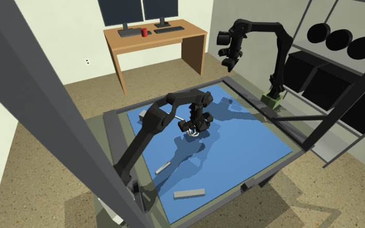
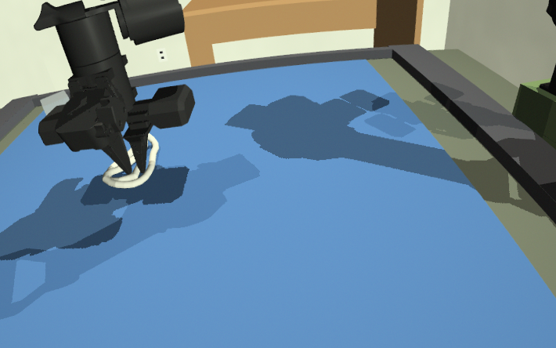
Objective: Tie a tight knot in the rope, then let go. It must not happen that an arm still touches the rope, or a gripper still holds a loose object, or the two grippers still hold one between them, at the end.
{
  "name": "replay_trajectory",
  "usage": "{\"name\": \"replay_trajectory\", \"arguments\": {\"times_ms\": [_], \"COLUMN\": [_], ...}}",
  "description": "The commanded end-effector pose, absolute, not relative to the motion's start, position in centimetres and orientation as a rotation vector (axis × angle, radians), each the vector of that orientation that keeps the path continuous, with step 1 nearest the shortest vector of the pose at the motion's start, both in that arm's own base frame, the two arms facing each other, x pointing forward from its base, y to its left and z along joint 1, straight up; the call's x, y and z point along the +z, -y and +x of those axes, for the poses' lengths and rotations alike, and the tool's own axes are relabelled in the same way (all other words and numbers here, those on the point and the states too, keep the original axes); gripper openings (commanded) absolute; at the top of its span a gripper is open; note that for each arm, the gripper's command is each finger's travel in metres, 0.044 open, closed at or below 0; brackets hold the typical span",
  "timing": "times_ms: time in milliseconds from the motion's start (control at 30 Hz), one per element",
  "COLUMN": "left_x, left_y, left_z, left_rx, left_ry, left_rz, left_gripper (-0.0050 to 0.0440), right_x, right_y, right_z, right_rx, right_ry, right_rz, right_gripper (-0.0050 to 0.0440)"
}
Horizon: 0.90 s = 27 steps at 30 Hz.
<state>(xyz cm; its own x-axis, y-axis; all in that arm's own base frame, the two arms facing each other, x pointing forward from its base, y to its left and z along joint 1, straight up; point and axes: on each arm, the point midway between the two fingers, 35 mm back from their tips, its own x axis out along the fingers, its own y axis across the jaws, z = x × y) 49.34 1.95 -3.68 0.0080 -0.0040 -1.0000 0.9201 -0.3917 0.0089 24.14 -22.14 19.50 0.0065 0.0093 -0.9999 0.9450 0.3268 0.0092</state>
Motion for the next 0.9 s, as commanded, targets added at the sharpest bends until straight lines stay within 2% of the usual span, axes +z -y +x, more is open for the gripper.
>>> {"name": "replay_trajectory", "arguments": {"times_ms": [0, 267, 867], "left_x": [-2.85, -2.85, -2.85], "left_y": [-2.0, -2.0, -2.0], "left_z": [49.71, 49.71, 49.71], "left_rx": [-1.47, -1.47, -1.47], "left_ry": [-0.976, -0.976, -0.976], "left_rz": [1.517, 1.517, 1.517], "left_gripper": [0.0058, 0.002, 0.002], "right_x": [20.28, 20.28, 20.28], "right_y": [22.1, 22.1, 22.1], "right_z": [24.02, 24.02, 24.02], "right_rx": [-0.951, -0.951, -0.951], "right_ry": [-1.325, -1.325, -1.325], "right_rz": [0.96, 0.96, 0.96], "right_gripper": [0.0085, 0.0085, 0.0085]}}
